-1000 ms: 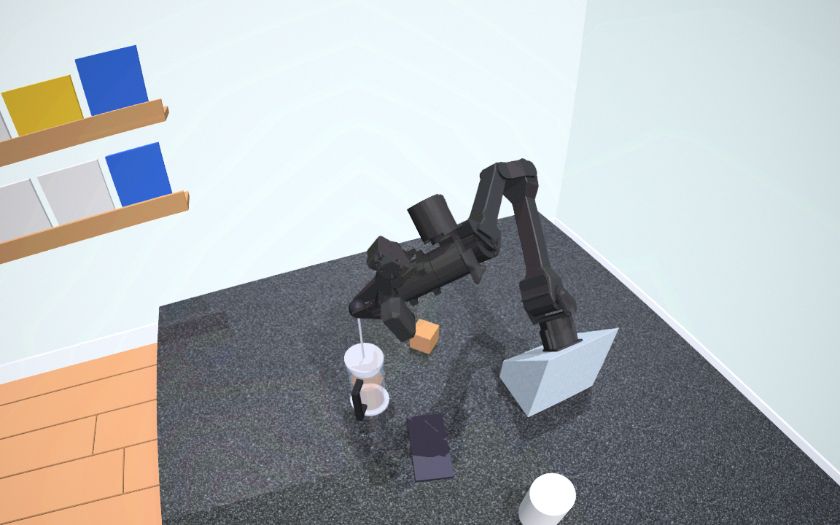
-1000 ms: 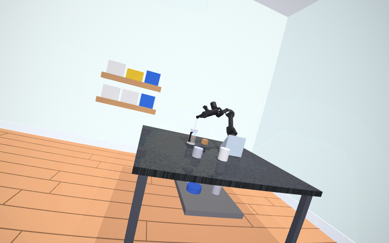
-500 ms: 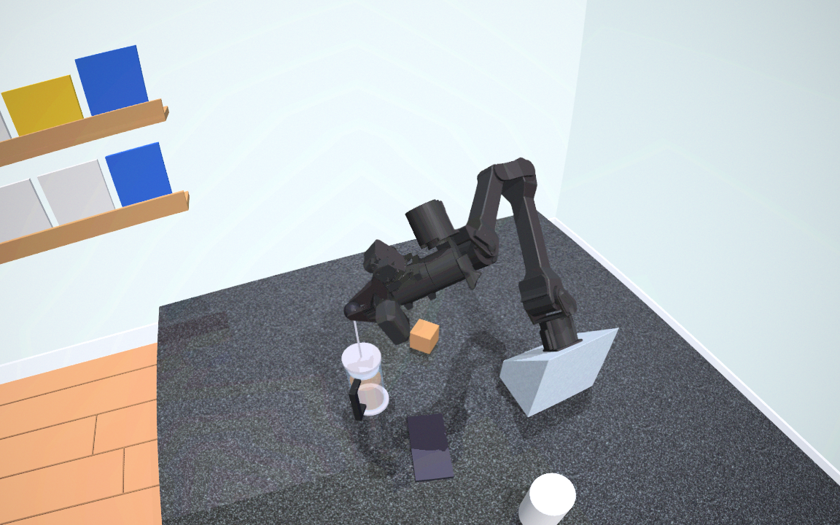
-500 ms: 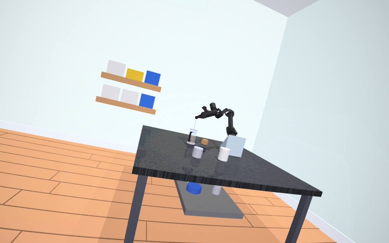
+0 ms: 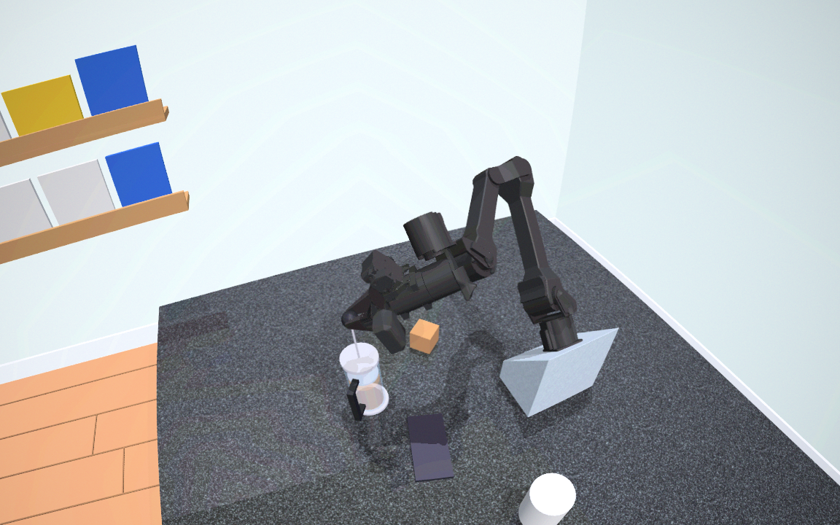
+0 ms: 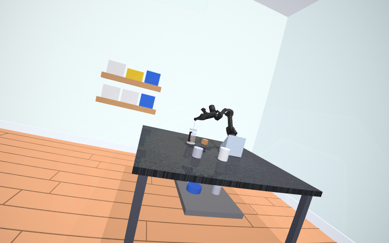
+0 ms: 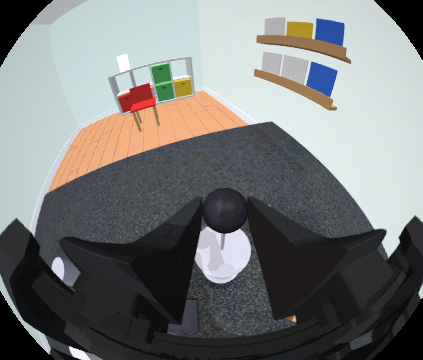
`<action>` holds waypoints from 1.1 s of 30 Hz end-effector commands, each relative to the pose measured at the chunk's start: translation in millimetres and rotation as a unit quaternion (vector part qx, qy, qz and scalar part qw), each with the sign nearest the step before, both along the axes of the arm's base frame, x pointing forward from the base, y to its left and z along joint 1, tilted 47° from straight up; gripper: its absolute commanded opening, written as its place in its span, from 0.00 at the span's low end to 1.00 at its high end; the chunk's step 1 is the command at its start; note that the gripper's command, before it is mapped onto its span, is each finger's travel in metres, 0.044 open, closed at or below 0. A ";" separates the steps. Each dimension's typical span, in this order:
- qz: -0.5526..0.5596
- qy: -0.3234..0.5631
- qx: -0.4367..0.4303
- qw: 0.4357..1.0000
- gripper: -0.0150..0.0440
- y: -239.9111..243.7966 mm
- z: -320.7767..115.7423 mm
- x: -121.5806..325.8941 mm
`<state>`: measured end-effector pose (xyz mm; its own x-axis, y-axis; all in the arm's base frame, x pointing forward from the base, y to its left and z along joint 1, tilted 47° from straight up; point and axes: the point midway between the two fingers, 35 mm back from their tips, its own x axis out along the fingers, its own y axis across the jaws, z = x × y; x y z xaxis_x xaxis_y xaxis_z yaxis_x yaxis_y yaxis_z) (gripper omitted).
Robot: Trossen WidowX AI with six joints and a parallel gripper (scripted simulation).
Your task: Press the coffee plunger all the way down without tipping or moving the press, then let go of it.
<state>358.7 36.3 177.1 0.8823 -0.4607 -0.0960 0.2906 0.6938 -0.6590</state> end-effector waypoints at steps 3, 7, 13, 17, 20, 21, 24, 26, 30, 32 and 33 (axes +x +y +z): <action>-0.013 0.021 -0.007 1.000 0.47 -16.9 -21.6 -0.8; -0.013 0.021 -0.007 1.000 0.47 -21.8 -25.9 0.5; -0.013 0.020 -0.008 1.000 0.47 -29.3 -32.1 2.5; -0.013 0.020 -0.008 1.000 0.47 -34.3 -36.0 3.9; -0.013 0.019 -0.009 1.000 0.47 -38.1 -38.8 5.1; -0.012 0.019 -0.009 1.000 0.47 -39.3 -39.7 5.5; -0.012 0.019 -0.009 1.000 0.47 -43.1 -42.2 7.1; -0.012 0.019 -0.010 1.000 0.47 -45.7 -43.7 8.4; -0.012 0.018 -0.010 1.000 0.47 -50.0 -45.6 12.0; -0.012 0.018 -0.010 1.000 0.47 -51.1 -45.9 14.1; -0.012 0.018 -0.010 1.000 0.47 -51.3 -45.9 14.9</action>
